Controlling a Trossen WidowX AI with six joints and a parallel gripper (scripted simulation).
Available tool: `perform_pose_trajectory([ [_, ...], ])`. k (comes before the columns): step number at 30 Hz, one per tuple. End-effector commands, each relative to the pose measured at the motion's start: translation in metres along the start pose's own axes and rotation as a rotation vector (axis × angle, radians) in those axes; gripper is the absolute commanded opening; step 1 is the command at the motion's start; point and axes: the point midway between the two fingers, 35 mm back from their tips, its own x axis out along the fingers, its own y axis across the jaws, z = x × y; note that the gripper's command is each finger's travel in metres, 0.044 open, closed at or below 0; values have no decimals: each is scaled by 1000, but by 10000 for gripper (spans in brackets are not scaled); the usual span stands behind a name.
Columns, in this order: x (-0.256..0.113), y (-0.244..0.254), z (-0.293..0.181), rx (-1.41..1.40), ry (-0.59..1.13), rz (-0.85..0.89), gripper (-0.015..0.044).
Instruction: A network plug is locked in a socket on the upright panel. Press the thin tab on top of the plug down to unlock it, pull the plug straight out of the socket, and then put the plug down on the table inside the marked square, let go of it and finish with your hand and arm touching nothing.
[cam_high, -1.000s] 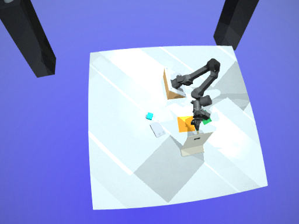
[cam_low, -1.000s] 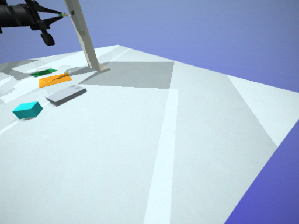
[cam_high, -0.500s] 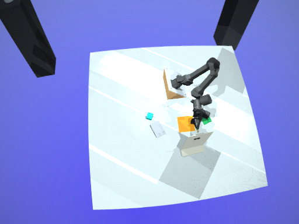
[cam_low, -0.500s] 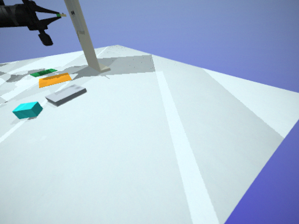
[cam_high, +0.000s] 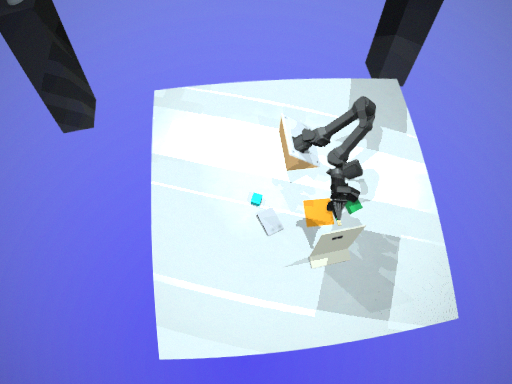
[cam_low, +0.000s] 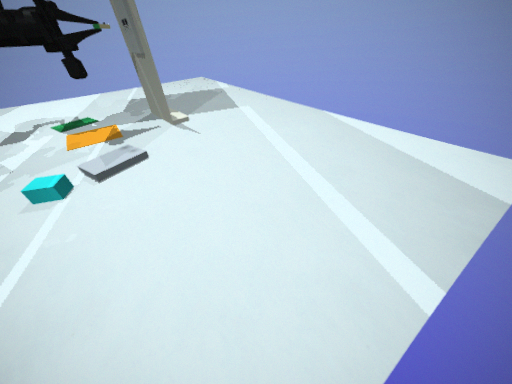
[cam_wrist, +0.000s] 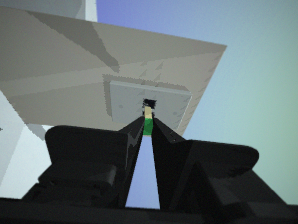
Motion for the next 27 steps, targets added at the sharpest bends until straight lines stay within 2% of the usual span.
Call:
perform_pose_trajectory([
  [1,-3,2,-2,3,8,3,0],
  [27,-14,2,-2,3,8,3,0],
])
